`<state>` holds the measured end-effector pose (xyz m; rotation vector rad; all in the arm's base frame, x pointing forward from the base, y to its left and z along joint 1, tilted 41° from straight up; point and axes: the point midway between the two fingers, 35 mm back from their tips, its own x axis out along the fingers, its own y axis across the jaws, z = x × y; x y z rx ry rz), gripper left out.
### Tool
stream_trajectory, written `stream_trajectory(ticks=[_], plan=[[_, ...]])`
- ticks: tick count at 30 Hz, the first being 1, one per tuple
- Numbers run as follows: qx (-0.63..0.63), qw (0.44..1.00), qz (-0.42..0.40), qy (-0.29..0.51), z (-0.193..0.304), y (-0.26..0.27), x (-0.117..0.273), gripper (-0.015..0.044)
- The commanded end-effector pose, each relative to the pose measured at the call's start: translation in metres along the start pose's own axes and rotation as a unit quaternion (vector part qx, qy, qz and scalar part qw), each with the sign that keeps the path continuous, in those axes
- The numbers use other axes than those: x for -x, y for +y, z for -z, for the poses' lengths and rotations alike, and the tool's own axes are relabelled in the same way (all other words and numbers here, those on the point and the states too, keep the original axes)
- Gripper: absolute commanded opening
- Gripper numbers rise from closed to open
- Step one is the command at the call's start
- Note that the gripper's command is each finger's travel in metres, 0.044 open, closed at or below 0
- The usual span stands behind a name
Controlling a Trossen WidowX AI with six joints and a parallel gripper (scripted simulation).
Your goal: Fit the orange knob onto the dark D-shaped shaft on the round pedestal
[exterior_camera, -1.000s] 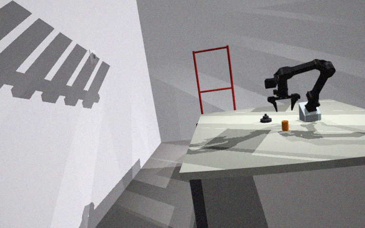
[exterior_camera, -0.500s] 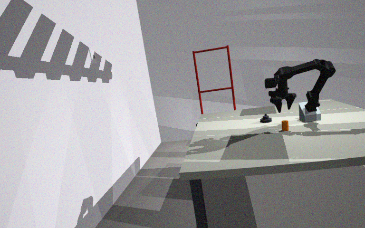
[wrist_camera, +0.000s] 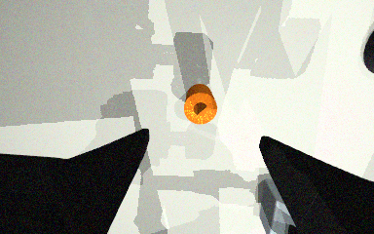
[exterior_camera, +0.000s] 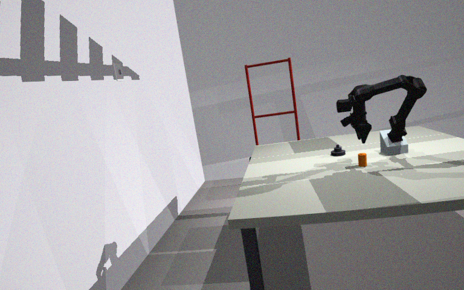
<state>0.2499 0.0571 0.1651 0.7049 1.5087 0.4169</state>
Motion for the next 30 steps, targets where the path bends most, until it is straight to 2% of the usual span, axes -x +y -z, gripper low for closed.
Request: stream_trajectory(ticks=[1, 5, 9, 15, 30], plan=[[0.032, 0.999, -0.002, -0.001, 0.000, 0.001, 0.000, 0.0440], [0.032, 0.999, -0.002, -0.001, 0.000, 0.001, -0.002, 0.0440], [0.032, 0.999, -0.003, -0.001, 0.000, 0.001, -0.032, 0.0440], [0.032, 0.999, -0.003, -0.001, 0.000, 0.001, -0.048, 0.0440], [0.032, 0.999, -0.002, -0.001, -0.002, 0.001, -0.069, 0.0440]])
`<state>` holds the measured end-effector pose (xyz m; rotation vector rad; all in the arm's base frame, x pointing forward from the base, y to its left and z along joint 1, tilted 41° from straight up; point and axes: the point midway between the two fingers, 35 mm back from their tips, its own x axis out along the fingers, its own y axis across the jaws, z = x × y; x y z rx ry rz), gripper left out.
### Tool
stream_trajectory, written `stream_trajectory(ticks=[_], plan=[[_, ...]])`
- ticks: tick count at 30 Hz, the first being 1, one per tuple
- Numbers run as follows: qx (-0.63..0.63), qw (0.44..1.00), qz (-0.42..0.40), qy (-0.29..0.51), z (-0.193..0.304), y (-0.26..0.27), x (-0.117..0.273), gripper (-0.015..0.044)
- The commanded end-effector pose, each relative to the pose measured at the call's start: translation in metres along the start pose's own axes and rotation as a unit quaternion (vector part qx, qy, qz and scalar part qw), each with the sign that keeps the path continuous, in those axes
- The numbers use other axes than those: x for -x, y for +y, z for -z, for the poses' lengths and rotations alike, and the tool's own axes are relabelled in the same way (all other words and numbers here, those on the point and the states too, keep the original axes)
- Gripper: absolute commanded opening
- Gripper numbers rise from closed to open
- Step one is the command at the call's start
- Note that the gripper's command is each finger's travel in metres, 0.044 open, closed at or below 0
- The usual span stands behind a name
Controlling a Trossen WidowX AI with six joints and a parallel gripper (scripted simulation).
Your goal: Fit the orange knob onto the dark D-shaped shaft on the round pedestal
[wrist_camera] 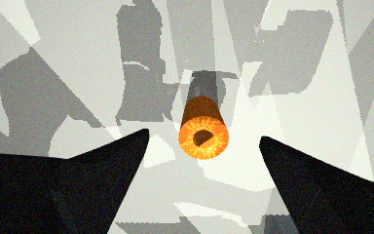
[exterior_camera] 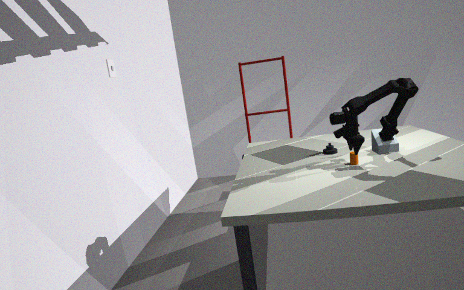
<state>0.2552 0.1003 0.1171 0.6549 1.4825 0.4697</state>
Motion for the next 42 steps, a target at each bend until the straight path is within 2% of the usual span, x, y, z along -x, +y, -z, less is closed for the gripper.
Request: stream_trajectory(ticks=[1, 31, 41, 42], plan=[[-0.002, 1.000, 0.000, 0.000, 0.000, -0.001, -0.006, 0.0440], [-0.002, 1.000, -0.002, 0.000, 0.002, 0.001, -0.051, 0.0440], [-0.002, 1.000, -0.002, 0.000, 0.002, 0.001, -0.051, 0.0177], [-0.002, 1.000, -0.002, 0.000, 0.002, 0.001, -0.051, 0.0171]])
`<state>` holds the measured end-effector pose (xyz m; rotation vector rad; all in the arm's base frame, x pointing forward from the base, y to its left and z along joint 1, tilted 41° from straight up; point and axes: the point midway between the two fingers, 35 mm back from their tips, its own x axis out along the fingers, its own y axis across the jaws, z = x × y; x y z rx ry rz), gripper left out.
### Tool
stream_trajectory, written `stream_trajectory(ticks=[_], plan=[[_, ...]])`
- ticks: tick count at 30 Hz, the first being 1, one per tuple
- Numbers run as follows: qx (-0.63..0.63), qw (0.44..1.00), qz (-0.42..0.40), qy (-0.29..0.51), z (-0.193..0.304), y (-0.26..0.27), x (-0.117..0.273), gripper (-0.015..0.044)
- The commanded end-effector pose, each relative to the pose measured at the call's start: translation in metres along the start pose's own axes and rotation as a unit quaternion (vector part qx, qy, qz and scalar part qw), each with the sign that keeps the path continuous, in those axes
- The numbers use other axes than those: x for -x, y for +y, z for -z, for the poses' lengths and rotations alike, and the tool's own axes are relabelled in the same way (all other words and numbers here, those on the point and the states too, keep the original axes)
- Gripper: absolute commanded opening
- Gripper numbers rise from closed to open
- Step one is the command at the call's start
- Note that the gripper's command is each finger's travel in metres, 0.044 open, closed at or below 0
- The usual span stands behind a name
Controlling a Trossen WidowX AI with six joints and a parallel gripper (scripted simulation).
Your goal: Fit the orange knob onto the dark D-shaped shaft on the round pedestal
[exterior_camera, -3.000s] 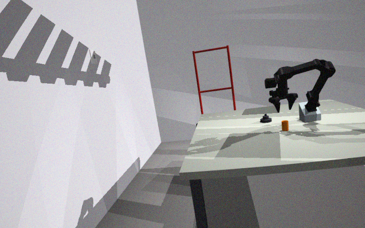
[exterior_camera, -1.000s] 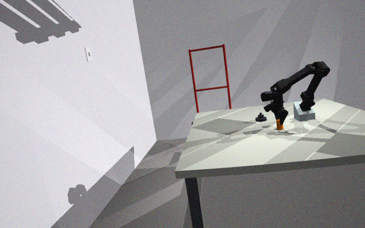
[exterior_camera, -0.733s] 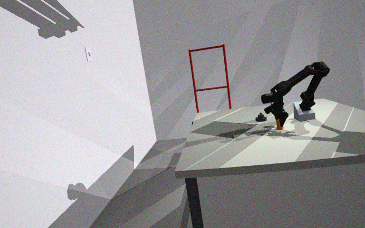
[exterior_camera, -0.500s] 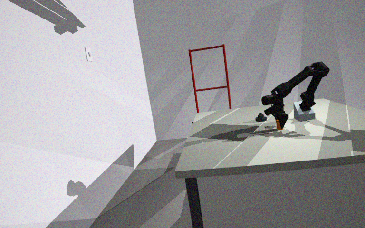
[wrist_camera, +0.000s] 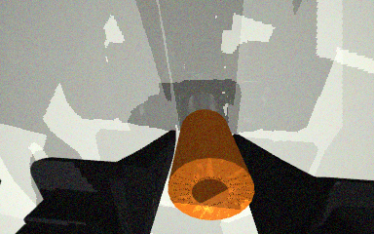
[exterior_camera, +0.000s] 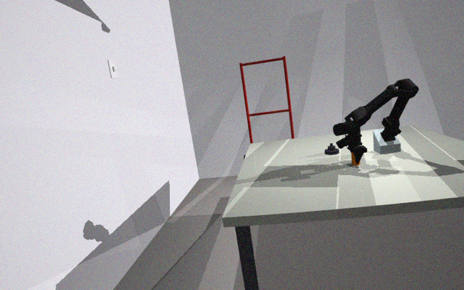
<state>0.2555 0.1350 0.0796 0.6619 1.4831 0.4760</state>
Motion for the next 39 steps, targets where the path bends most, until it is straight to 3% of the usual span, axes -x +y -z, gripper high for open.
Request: stream_trajectory(ticks=[1, 5, 11, 30, 39], plan=[[-0.002, 1.000, 0.002, -0.001, 0.000, -0.001, 0.000, 0.0164], [-0.002, 1.000, 0.002, -0.001, 0.000, -0.001, 0.000, 0.0138], [-0.001, 1.000, 0.007, -0.002, -0.006, -0.004, 0.020, 0.0000], [-0.002, 1.000, 0.006, 0.000, -0.001, -0.010, 0.135, 0.0000], [-0.003, 1.000, 0.007, -0.001, -0.007, -0.019, 0.138, 0.0000]])
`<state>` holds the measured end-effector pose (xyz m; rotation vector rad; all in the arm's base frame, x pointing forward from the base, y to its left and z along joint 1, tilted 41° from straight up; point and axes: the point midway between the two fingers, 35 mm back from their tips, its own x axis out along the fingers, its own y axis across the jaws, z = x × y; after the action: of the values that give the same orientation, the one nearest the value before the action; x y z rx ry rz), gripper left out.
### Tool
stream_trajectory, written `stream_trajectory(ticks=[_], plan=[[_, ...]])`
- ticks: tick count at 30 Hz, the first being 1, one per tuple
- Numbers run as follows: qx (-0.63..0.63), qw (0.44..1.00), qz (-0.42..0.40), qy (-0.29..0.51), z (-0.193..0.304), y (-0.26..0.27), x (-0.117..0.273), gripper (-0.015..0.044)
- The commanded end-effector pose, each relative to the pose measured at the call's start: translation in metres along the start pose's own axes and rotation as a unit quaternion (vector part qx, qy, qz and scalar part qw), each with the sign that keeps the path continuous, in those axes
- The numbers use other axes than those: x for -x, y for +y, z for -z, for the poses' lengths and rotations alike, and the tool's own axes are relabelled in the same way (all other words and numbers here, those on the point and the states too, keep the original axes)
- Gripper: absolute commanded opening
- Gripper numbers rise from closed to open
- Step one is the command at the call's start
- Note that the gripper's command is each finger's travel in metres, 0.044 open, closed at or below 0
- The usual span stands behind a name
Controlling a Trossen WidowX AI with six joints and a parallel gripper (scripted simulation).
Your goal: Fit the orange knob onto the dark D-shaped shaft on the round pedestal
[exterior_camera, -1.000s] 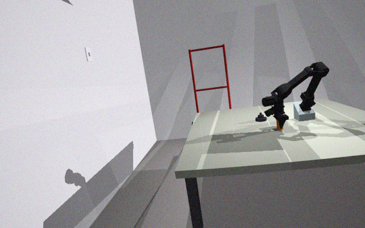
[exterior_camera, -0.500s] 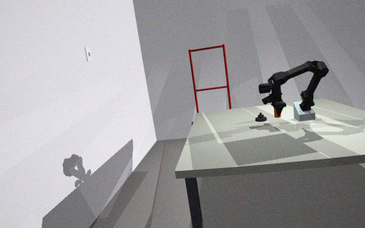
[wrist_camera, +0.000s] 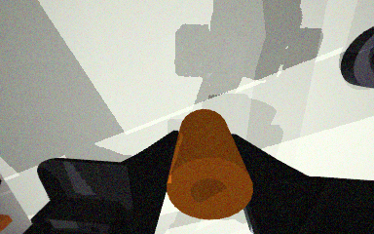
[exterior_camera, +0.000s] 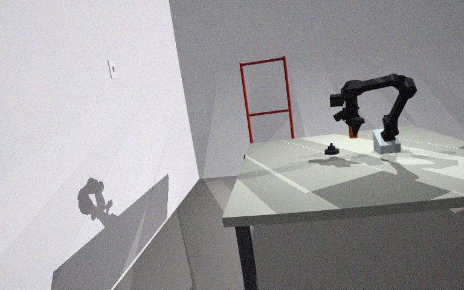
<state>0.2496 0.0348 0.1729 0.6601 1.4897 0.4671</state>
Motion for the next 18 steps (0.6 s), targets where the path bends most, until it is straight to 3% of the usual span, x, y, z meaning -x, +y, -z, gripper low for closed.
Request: stream_trajectory(ticks=[1, 18], plan=[[0.000, 1.000, 0.003, -0.002, -0.006, -0.008, 0.002, 0.0000], [0.000, 1.000, 0.009, -0.004, -0.035, -0.053, -0.004, 0.0000]])
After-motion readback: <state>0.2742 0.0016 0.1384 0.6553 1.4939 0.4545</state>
